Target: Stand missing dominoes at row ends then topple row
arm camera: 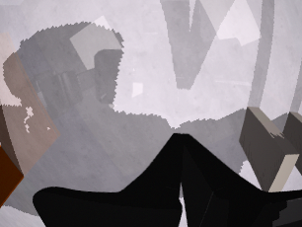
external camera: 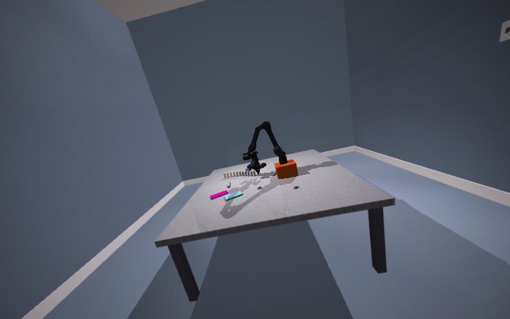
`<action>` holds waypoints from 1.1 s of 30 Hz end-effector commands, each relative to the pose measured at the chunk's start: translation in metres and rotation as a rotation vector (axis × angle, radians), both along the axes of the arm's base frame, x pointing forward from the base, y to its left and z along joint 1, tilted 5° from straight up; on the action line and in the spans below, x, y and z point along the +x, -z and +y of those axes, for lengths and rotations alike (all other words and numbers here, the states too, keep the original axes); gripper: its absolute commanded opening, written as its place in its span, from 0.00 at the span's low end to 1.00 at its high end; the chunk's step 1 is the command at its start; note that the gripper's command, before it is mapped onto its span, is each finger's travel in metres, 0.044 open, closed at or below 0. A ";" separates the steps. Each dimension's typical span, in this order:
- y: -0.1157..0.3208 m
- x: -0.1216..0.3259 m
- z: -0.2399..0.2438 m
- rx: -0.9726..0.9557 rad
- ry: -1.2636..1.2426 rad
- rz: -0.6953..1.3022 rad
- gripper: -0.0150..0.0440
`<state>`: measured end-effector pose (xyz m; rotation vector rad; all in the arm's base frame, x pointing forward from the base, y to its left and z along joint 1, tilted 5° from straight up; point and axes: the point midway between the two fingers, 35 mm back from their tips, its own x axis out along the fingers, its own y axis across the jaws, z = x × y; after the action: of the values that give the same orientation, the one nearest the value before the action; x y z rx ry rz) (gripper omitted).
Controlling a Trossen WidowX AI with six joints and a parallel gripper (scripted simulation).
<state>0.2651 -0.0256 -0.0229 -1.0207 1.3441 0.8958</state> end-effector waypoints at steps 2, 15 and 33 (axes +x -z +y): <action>0.002 0.005 -0.001 -0.004 -0.003 -0.029 0.25; -0.001 0.024 -0.006 -0.004 -0.003 -0.030 0.25; -0.047 0.050 -0.010 0.002 -0.007 -0.032 0.25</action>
<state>0.3022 -0.0331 -0.0021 -1.0256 1.3374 0.9036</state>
